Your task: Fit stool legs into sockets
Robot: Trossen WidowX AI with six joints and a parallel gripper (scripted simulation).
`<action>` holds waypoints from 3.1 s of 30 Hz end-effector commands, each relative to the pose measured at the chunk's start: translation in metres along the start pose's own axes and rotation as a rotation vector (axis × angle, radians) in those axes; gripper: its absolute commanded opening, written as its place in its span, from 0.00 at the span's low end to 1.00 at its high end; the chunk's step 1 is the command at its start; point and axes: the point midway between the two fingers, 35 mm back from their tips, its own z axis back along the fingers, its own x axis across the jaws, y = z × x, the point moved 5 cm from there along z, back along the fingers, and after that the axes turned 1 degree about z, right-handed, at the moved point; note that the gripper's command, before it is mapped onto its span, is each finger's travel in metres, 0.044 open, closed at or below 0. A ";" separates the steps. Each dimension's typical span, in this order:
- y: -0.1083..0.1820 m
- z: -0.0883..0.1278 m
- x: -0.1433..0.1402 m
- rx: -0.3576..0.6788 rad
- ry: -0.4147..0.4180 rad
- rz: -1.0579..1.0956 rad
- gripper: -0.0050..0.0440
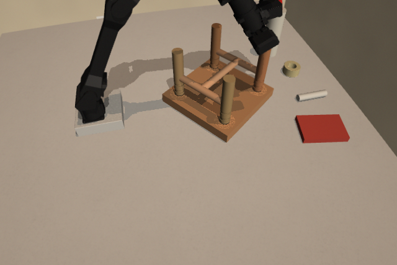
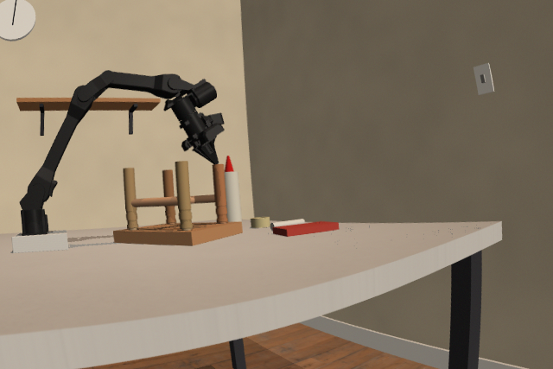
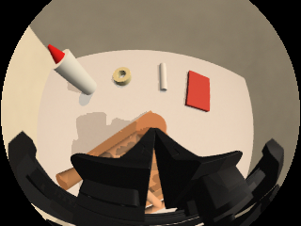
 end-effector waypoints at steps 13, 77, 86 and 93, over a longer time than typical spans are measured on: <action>0.005 -0.006 0.000 0.016 -0.002 -0.003 0.10; 0.009 -0.013 0.000 0.016 -0.002 -0.003 0.10; 0.009 -0.014 0.000 0.016 -0.002 -0.003 0.10; 0.010 -0.014 0.000 0.016 -0.002 -0.003 0.10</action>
